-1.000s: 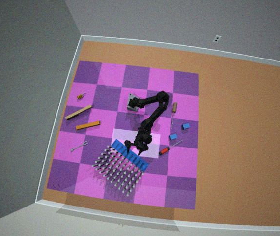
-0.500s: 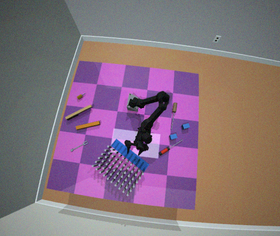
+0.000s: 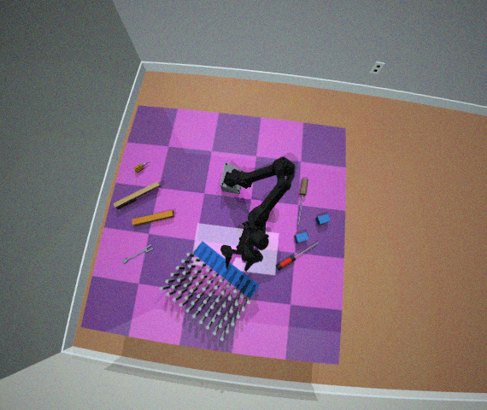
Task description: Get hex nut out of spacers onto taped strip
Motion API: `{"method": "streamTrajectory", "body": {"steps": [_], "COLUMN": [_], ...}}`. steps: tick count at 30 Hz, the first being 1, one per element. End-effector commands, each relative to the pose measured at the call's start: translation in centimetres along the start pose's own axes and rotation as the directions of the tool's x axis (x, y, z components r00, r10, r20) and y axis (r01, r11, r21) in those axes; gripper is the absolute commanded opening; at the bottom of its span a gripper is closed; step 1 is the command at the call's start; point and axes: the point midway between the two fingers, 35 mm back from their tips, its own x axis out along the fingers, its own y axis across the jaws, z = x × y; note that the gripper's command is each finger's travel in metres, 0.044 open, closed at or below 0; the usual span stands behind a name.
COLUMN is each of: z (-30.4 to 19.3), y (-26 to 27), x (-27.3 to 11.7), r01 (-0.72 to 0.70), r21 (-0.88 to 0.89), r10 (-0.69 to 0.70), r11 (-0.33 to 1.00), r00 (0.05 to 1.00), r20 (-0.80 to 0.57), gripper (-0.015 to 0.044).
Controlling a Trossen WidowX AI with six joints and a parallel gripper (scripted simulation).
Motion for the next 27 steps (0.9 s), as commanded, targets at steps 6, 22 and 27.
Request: {"method": "streamTrajectory", "body": {"steps": [6, 22, 27], "z": [1.6, 1.4, -0.4], "y": [8.5, 30.8, 34.5], "x": [-1.2, -15.2, -22.2], "r01": [-0.147, -0.502, -0.503], "r21": [0.051, 0.352, 0.469], "r10": [0.147, 0.565, 0.644], "r11": [0.988, 0.790, 0.726], "r00": [0.989, 0.819, 0.737], "r20": [0.005, -0.098, -0.205], "gripper": [0.0440, 0.0440, 0.0440]}}
